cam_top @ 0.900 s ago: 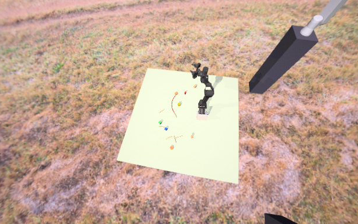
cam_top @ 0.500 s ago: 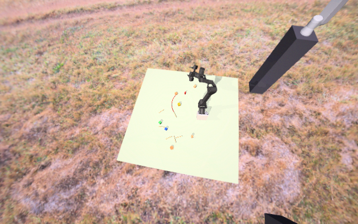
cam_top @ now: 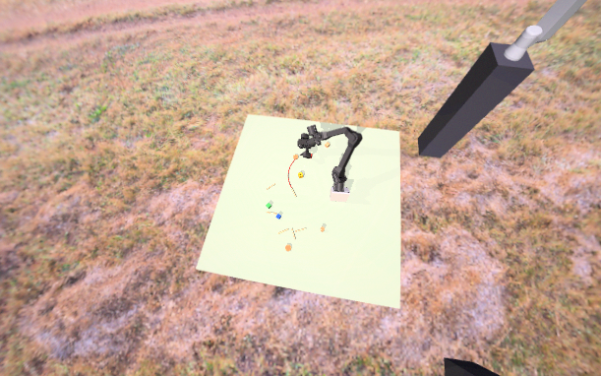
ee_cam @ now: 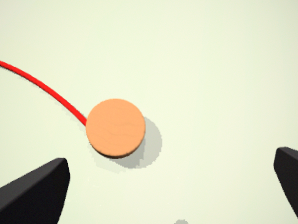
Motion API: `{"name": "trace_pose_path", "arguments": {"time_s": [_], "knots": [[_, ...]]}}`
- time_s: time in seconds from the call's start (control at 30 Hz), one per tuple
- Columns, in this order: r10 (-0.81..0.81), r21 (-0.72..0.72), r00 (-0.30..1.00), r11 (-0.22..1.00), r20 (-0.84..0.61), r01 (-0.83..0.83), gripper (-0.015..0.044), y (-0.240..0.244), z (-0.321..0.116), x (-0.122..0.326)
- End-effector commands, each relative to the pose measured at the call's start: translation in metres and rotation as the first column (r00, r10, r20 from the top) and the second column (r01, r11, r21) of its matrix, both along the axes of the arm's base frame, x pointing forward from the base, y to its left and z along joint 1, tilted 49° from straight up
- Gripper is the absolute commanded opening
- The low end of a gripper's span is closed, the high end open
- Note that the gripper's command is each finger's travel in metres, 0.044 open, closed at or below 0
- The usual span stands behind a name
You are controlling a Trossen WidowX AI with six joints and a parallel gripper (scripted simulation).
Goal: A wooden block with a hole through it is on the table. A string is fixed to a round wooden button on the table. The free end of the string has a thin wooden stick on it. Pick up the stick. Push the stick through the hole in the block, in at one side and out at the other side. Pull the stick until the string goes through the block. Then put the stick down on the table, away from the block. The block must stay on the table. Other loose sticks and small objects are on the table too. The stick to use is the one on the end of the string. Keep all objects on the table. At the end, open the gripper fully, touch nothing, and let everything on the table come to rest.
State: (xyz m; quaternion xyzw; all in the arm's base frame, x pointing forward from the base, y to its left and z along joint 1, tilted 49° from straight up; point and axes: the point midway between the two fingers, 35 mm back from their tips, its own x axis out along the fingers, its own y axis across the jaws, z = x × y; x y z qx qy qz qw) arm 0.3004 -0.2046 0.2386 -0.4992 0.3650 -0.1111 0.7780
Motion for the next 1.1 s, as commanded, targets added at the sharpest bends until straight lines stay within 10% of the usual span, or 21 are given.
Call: {"name": "trace_pose_path", "arguments": {"time_s": [0.0, 0.33, 0.9, 1.07], "knots": [[-0.008, 0.050, 0.955, 0.998, -0.295, 0.024, 0.0440, 0.037, -0.064, 0.012], [-0.123, -0.247, 0.558, 0.957, -0.821, -0.152, 0.0440, 0.111, -0.138, -0.012], [-0.142, -0.275, 0.529, 0.944, -0.837, -0.182, 0.0440, 0.115, -0.139, -0.013], [-0.251, -0.255, 0.675, 0.962, -0.694, 0.095, 0.0440, 0.117, -0.139, -0.014]]}}
